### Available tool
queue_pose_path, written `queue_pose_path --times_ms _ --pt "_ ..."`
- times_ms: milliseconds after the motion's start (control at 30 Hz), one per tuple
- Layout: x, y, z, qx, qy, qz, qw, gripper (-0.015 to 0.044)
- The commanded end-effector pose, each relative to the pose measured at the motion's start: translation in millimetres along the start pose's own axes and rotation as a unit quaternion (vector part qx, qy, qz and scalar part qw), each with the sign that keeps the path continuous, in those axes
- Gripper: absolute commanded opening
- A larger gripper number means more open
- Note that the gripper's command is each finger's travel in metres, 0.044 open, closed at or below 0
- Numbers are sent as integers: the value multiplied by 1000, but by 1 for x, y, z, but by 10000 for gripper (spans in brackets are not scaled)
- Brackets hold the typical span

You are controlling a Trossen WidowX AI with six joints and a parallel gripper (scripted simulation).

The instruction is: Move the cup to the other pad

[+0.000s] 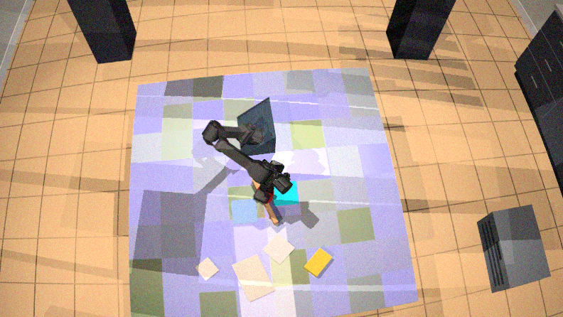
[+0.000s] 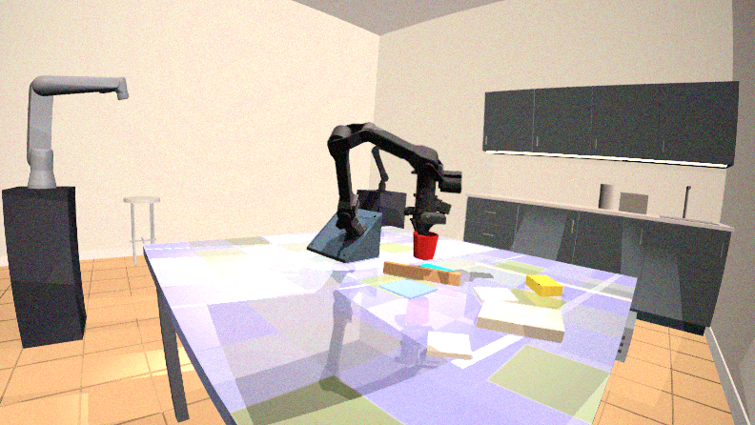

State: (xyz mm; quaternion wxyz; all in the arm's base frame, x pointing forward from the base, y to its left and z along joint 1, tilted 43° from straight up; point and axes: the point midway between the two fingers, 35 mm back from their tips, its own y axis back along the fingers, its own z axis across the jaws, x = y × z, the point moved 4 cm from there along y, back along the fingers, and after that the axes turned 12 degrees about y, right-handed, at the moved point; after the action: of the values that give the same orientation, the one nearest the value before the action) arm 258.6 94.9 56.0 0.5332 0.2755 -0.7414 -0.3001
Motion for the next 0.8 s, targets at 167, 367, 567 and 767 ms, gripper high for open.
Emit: queue_pose_path --times_ms 167,367,567,767 --pt "-20 1 17 -1 -2 -2 1000 0" --pt "-33 1 27 -1 -2 -2 1000 0" --pt "-45 2 37 -1 -2 -2 1000 0" --pt "-58 2 48 -2 -2 -3 1000 0"
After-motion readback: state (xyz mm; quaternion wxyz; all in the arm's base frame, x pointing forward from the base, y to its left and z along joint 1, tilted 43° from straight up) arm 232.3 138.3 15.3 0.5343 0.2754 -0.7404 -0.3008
